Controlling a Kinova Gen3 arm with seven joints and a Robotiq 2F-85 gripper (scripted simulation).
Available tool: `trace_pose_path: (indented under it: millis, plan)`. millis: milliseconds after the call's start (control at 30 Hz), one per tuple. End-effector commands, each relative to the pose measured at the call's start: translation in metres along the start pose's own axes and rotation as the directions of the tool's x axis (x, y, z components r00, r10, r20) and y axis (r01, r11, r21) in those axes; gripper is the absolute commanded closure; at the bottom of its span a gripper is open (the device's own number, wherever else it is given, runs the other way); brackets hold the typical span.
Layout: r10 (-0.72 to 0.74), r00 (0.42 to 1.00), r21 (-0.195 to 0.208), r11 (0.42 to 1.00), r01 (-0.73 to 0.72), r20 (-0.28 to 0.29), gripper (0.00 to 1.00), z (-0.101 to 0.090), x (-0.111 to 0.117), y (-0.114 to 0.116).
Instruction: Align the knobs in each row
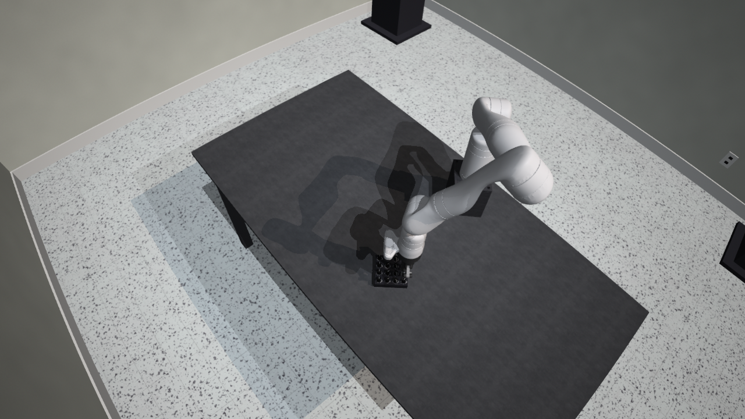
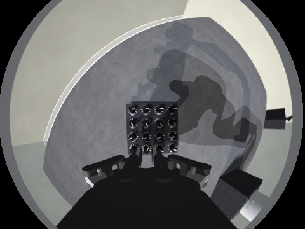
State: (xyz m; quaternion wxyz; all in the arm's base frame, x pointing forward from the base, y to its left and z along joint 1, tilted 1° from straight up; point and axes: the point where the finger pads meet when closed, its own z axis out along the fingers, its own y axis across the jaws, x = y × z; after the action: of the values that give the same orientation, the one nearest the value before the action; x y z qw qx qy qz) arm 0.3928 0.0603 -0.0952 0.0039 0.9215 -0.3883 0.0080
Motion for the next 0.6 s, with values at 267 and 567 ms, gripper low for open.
trace_pose_path:
  millis: [267, 567]
  plan:
    - [0.000, 1.000, 0.001, 1.000, 0.000, -0.001, 0.81, -0.0005, 0.0003, -0.0005]
    - [0.000, 1.000, 0.001, 1.000, 0.000, -0.001, 0.81, 0.0017, 0.0003, -0.0005]
